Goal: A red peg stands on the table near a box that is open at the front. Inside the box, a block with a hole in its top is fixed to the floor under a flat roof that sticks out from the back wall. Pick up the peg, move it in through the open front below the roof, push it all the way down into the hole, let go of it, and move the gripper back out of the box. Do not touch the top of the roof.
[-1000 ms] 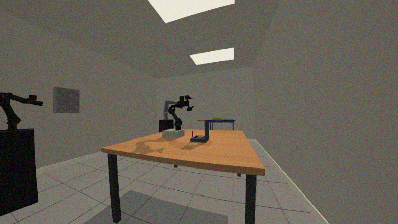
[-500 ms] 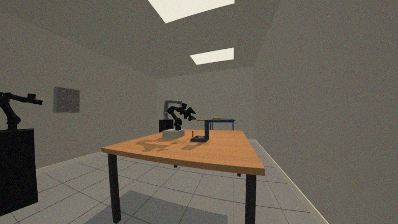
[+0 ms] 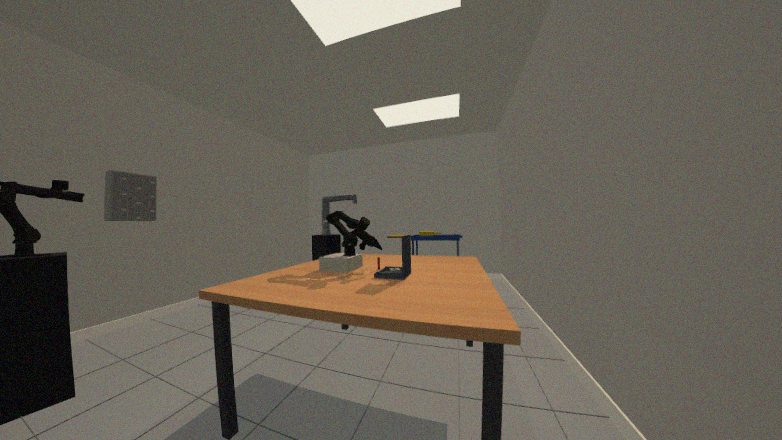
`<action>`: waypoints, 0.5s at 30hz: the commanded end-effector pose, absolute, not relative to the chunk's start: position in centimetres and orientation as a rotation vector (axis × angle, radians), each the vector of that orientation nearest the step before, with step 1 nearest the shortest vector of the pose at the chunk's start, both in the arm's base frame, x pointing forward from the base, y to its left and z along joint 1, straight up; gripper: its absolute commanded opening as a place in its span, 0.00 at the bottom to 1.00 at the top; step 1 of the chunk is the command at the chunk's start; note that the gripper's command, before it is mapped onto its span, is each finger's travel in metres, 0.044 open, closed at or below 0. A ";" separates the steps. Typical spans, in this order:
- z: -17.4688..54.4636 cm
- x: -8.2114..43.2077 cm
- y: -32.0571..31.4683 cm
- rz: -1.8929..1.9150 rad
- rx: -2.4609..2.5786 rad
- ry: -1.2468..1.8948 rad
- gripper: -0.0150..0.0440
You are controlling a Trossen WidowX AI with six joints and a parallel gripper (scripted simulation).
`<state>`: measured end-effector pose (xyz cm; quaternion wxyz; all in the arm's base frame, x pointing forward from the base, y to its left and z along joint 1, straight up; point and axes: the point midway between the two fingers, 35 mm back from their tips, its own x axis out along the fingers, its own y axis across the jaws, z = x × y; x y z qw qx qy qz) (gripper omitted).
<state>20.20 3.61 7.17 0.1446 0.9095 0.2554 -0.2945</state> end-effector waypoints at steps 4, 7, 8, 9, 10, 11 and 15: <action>5.8 19.1 4.4 -0.944 2.667 0.792 1.00; 5.8 19.1 4.4 -0.944 2.667 0.792 0.96; 5.8 19.2 4.4 -0.944 2.667 0.792 0.91; 5.8 19.3 4.5 -0.944 2.667 0.792 0.87; 5.9 19.5 4.5 -0.944 2.667 0.792 0.82; 5.9 19.6 4.5 -0.944 2.667 0.792 0.78; 5.8 20.3 4.5 -0.943 2.667 0.792 0.63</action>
